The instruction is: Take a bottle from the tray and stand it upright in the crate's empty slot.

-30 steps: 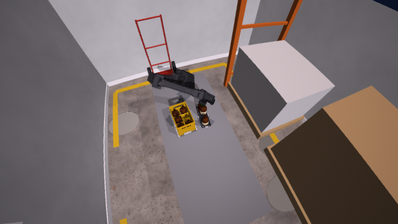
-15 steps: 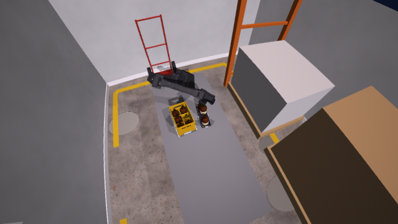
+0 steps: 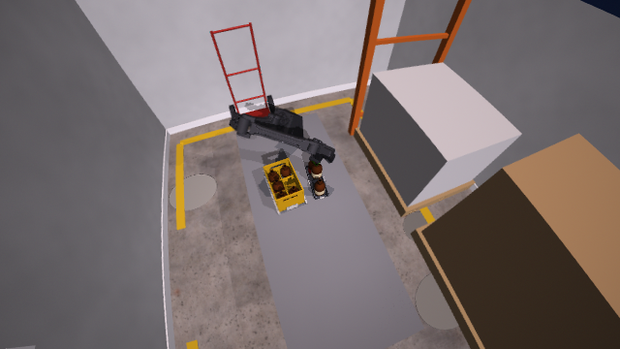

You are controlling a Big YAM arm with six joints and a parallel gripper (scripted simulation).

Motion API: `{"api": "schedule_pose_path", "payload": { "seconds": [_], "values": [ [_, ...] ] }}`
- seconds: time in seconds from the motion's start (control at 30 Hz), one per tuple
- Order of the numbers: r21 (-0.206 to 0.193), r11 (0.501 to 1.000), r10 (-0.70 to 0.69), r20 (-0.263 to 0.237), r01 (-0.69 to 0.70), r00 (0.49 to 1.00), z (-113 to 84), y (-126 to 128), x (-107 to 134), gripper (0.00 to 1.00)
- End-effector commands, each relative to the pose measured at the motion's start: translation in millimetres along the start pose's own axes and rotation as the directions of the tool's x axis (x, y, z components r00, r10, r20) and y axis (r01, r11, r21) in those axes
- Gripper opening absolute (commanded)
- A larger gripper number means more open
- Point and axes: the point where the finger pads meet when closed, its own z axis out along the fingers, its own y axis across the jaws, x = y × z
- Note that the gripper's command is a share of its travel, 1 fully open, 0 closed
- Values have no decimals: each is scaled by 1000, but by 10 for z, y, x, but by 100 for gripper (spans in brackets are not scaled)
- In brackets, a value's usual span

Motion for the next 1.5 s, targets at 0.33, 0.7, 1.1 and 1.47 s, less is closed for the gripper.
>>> {"api": "schedule_pose_path", "payload": {
  "seconds": [0.33,0.7,1.1,1.47],
  "values": [
    [4,999,33,56,-34,998,-242,-118,-192,0],
    [4,999,33,56,-34,998,-242,-118,-192,0],
    [4,999,36,56,-36,998,-253,-118,-192,0],
    [3,999,36,56,-36,998,-305,-118,-192,0]
  ]
}}
